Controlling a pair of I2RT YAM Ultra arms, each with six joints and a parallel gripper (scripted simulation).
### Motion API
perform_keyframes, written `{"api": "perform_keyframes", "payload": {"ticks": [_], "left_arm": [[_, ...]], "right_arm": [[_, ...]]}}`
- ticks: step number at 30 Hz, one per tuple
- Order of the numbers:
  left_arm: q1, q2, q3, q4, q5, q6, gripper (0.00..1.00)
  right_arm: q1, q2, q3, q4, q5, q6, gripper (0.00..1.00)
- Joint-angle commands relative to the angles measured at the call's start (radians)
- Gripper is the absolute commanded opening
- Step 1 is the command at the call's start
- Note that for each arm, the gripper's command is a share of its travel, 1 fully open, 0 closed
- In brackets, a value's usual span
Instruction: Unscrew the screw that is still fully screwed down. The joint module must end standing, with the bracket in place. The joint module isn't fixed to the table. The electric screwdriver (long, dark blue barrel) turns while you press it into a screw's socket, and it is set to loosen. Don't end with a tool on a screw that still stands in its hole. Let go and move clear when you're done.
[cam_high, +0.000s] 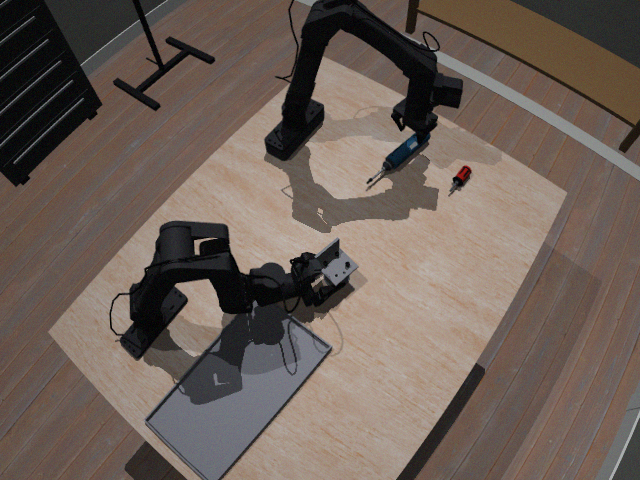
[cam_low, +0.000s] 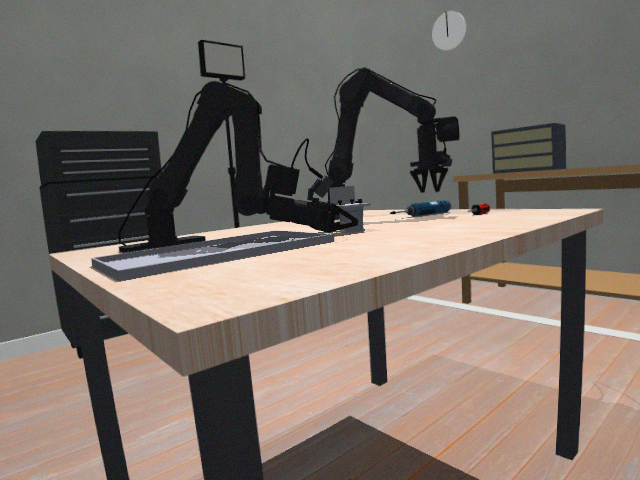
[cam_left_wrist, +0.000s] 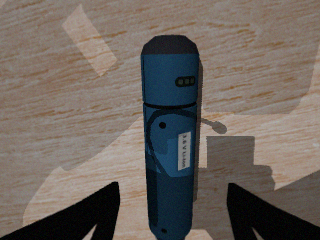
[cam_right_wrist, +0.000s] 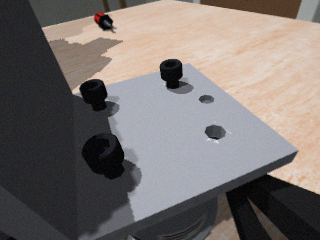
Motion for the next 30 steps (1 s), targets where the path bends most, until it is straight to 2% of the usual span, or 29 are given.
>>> {"api": "perform_keyframes", "payload": {"ticks": [1,16,17,30], "left_arm": [[0.0,-0.007,0.009,-0.01,0.0,0.001,0.65],[0.0,-0.007,0.009,-0.01,0.0,0.001,0.65],[0.0,-0.007,0.009,-0.01,0.0,0.001,0.65],[0.0,-0.007,0.009,-0.01,0.0,0.001,0.65]], "right_arm": [[0.003,-0.005,0.006,-0.01,0.005,0.004,0.77],[0.003,-0.005,0.006,-0.01,0.005,0.004,0.77],[0.003,-0.005,0.006,-0.01,0.005,0.004,0.86],[0.003,-0.005,0.006,-0.01,0.005,0.004,0.86]]}}
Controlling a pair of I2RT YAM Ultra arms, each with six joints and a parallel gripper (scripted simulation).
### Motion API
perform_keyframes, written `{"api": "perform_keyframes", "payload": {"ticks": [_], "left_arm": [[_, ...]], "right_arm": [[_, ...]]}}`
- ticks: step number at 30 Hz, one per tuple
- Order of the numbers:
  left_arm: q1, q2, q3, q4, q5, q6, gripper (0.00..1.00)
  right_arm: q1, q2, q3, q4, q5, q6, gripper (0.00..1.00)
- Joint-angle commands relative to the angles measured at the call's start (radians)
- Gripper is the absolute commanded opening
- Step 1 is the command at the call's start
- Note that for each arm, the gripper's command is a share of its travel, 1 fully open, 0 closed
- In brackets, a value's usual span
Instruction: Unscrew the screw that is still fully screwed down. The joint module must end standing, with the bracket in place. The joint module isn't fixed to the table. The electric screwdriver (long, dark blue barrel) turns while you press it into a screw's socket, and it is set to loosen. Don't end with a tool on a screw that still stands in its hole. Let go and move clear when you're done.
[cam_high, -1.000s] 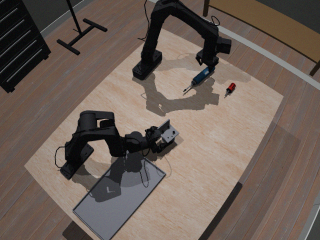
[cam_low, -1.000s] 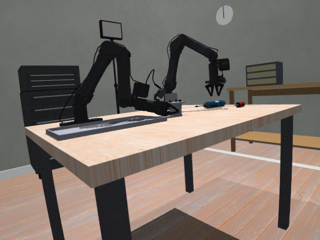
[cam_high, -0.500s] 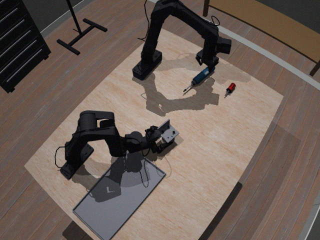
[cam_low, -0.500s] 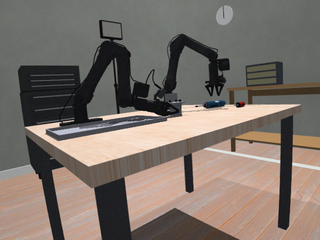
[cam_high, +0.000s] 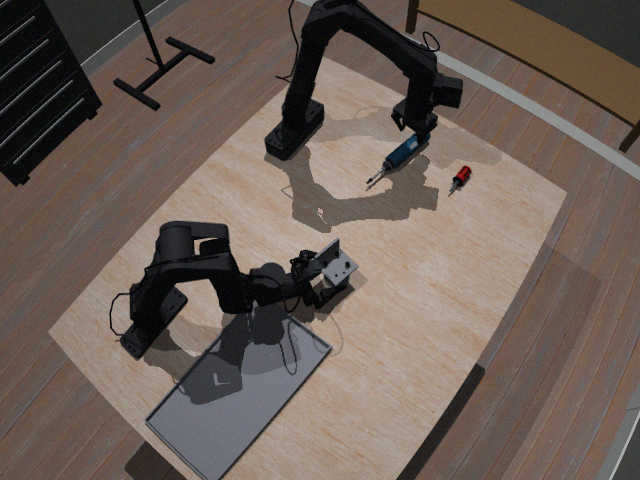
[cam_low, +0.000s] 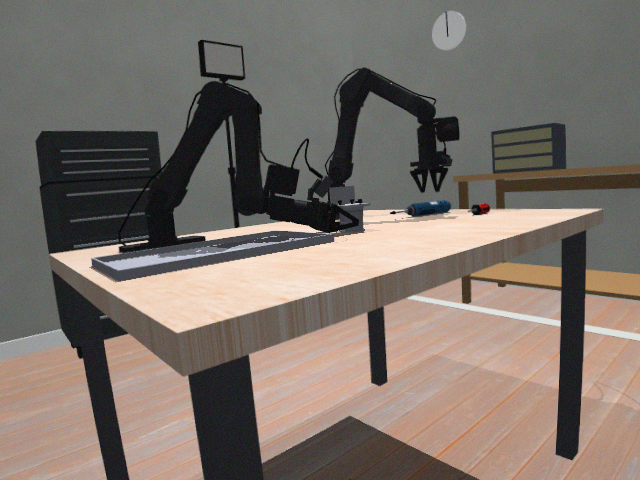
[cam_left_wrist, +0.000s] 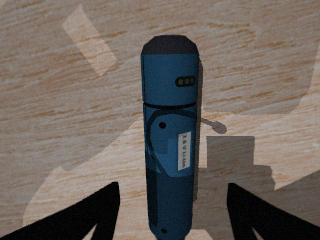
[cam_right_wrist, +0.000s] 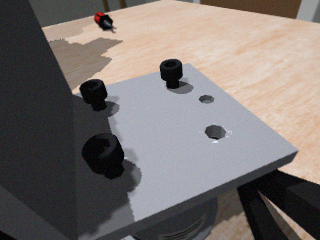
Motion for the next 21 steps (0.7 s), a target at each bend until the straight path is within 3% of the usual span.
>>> {"api": "perform_keyframes", "payload": {"ticks": [1,21], "left_arm": [[0.0,-0.007,0.009,-0.01,0.0,0.001,0.65],[0.0,-0.007,0.009,-0.01,0.0,0.001,0.65]], "right_arm": [[0.003,-0.005,0.006,-0.01,0.005,0.004,0.86],[0.005,-0.026,-0.015,-0.019,0.012,0.01,0.86]]}}
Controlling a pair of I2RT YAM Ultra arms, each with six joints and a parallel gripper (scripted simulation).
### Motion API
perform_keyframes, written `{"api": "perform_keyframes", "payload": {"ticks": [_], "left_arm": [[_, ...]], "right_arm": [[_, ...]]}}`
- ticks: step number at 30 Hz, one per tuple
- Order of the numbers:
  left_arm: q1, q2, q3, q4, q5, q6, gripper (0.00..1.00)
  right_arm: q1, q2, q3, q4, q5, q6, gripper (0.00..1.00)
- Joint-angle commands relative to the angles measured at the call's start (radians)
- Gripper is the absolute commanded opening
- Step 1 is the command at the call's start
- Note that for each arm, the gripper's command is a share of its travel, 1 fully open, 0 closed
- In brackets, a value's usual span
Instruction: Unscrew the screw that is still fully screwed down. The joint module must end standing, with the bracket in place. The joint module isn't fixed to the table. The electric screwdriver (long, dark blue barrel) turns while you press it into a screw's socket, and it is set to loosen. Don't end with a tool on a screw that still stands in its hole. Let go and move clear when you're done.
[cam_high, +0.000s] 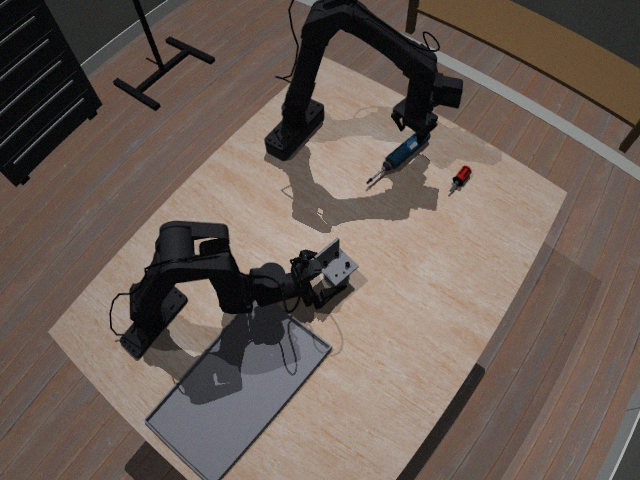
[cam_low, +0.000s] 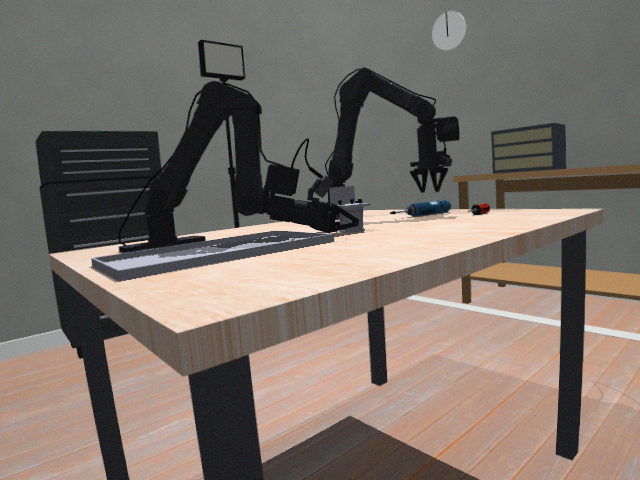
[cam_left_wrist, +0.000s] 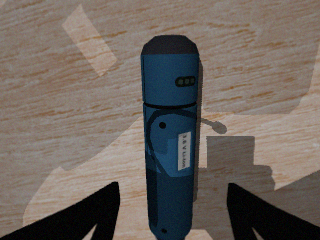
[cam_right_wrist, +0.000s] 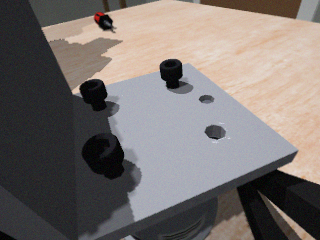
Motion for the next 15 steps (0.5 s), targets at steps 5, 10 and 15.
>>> {"api": "perform_keyframes", "payload": {"ticks": [5,10,15], "left_arm": [[0.0,-0.007,0.009,-0.01,0.0,0.001,0.65],[0.0,-0.007,0.009,-0.01,0.0,0.001,0.65],[0.0,-0.007,0.009,-0.01,0.0,0.001,0.65]], "right_arm": [[-0.014,-0.043,-0.054,0.021,-0.008,0.004,0.86],[-0.02,-0.063,-0.088,0.033,-0.016,-0.002,0.86],[-0.012,-0.05,-0.075,0.025,-0.009,-0.001,0.86]]}}
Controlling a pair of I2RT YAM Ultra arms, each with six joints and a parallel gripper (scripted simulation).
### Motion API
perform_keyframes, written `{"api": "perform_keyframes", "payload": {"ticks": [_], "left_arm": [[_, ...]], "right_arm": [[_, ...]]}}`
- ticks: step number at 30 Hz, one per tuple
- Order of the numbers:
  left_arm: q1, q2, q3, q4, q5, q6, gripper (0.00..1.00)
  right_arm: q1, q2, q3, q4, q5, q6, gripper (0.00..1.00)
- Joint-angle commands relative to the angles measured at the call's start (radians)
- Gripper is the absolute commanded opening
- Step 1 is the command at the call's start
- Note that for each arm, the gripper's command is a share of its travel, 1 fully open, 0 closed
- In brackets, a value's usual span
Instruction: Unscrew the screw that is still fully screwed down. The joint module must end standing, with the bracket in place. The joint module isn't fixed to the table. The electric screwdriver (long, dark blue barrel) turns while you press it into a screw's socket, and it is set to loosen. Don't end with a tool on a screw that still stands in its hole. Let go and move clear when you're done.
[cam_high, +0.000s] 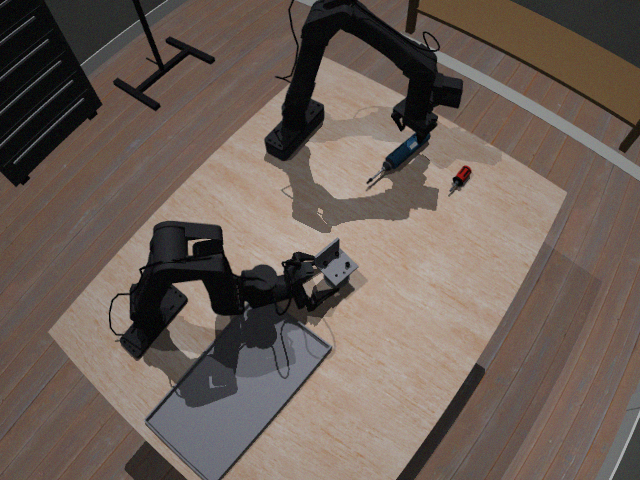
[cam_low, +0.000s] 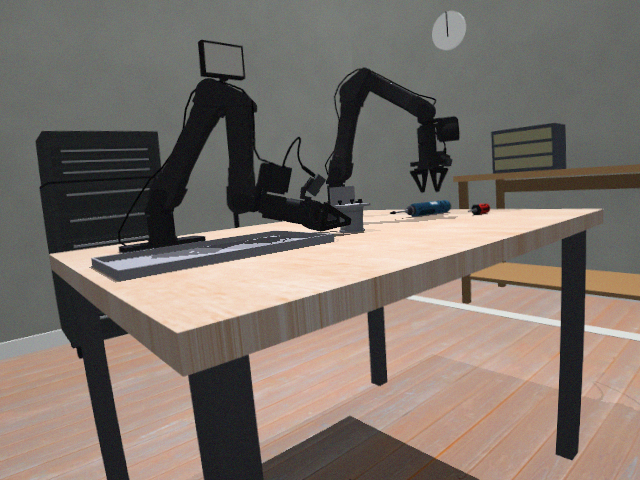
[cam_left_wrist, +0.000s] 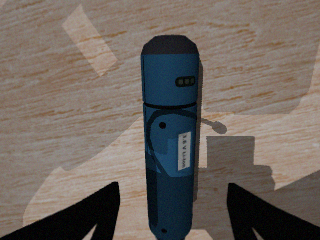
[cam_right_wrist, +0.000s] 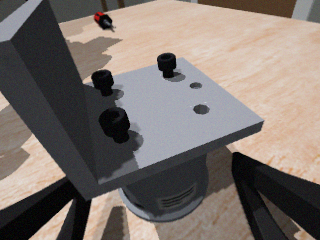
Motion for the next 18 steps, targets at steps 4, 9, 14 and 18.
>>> {"api": "perform_keyframes", "payload": {"ticks": [4,9,14,18], "left_arm": [[0.0,-0.007,0.009,-0.01,0.0,0.001,0.65],[0.0,-0.007,0.009,-0.01,0.0,0.001,0.65],[0.0,-0.007,0.009,-0.01,0.0,0.001,0.65],[0.0,-0.007,0.009,-0.01,0.0,0.001,0.65]], "right_arm": [[-0.014,-0.031,-0.038,0.022,-0.019,-0.007,0.86],[-0.021,-0.051,-0.072,0.03,-0.025,-0.011,0.86],[-0.027,-0.067,-0.099,0.032,-0.031,-0.012,0.86],[-0.018,-0.051,-0.079,0.032,-0.024,-0.006,0.86]]}}
